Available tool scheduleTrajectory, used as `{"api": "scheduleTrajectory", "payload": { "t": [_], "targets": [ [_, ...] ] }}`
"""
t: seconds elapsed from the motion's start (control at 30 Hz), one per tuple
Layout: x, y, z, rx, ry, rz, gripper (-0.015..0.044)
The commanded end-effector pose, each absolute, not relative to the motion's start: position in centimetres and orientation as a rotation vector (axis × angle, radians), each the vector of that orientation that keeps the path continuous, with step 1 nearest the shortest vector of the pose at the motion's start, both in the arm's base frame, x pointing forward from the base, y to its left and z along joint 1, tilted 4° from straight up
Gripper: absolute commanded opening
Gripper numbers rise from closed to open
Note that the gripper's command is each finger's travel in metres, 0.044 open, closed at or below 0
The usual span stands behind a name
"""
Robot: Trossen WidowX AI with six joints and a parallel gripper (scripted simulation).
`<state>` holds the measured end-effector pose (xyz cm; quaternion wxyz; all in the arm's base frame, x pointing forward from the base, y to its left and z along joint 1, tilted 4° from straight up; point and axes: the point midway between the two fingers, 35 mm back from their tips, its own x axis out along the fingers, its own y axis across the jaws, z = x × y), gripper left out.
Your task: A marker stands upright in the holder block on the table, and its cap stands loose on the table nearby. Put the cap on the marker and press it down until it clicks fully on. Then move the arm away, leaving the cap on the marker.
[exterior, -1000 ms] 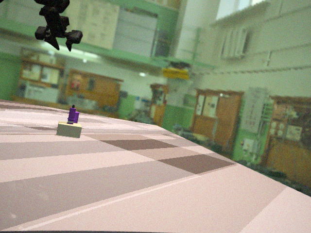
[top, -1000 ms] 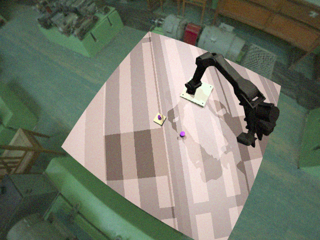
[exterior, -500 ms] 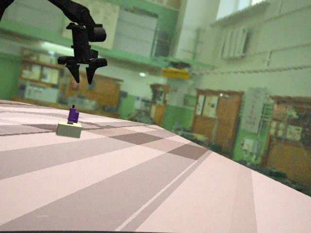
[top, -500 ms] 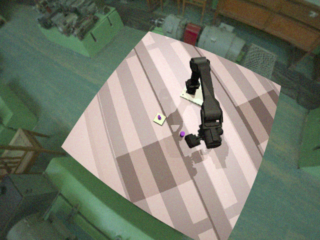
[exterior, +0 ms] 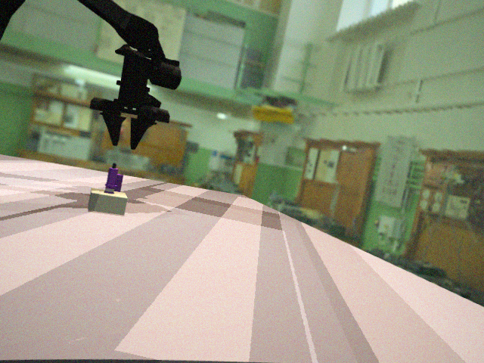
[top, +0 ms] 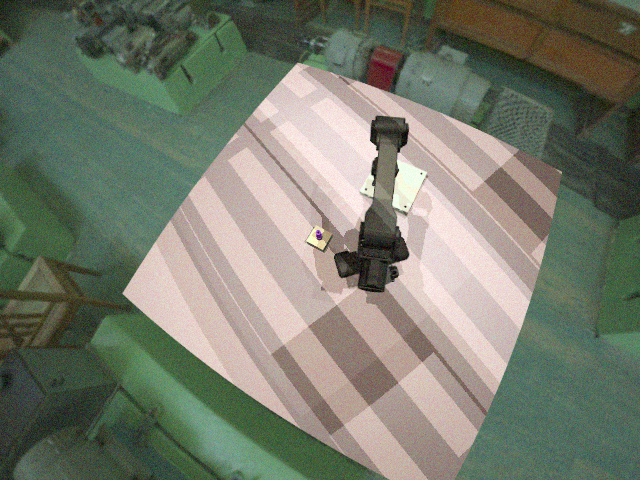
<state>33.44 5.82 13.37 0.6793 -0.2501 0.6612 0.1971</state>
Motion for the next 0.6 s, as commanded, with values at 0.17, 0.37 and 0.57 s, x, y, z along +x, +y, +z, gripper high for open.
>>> {"api": "scheduleTrajectory", "payload": {
  "t": [0.17, 0.37, 0.57],
  "targets": [
    [33.2, 5.3, 10.2, -0.563, 1.507, 0.446, 0.0245],
    [33.2, 5.1, 8.8, -0.563, 1.507, 0.446, 0.0245],
    [33.3, 5.0, 8.1, -0.564, 1.507, 0.446, 0.0245]
  ]
}}
